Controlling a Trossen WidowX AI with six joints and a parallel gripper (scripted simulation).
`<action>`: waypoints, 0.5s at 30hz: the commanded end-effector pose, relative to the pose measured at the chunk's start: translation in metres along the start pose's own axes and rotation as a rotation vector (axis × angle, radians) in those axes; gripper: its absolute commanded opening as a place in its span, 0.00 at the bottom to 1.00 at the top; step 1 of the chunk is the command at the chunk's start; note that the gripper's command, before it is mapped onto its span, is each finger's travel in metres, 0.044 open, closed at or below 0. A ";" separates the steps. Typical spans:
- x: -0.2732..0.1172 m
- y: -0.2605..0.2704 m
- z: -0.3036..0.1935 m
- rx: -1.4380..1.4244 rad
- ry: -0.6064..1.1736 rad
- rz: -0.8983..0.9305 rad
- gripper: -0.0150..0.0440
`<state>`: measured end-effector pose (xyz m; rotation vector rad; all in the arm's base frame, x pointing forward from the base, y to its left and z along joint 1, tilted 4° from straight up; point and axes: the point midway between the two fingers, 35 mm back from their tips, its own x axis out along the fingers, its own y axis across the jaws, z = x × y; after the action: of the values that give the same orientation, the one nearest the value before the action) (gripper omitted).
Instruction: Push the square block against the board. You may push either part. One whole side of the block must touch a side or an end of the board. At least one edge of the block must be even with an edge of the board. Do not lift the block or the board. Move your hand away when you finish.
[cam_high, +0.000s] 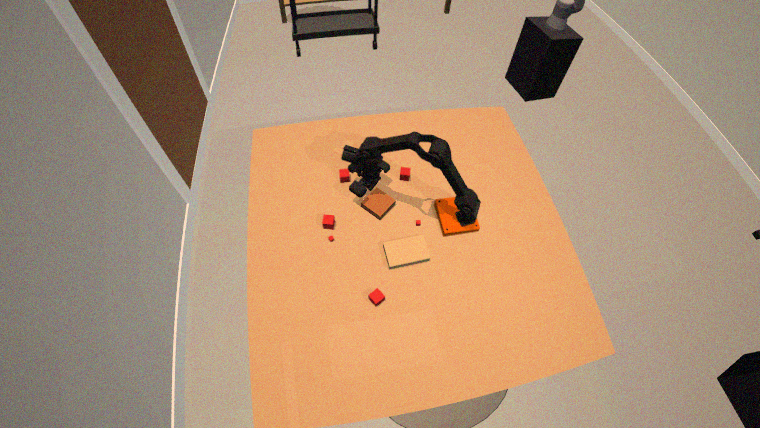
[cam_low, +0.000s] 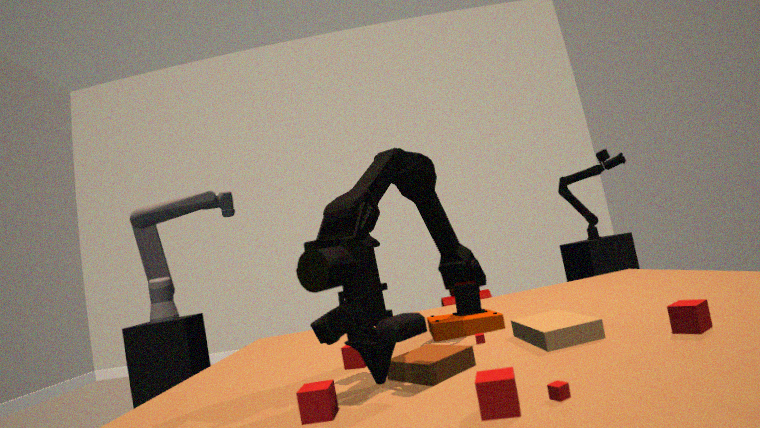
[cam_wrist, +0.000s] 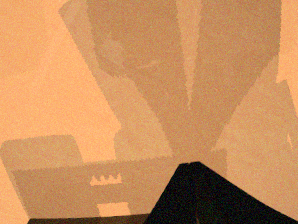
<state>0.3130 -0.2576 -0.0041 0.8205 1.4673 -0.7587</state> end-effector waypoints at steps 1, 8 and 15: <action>0.000 0.001 0.002 0.004 -0.018 0.003 0.25; -0.001 0.001 -0.006 0.004 -0.017 0.003 0.25; -0.001 0.002 -0.017 0.004 -0.016 0.003 0.25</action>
<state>0.3085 -0.2465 -0.0025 0.8162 1.4500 -0.7609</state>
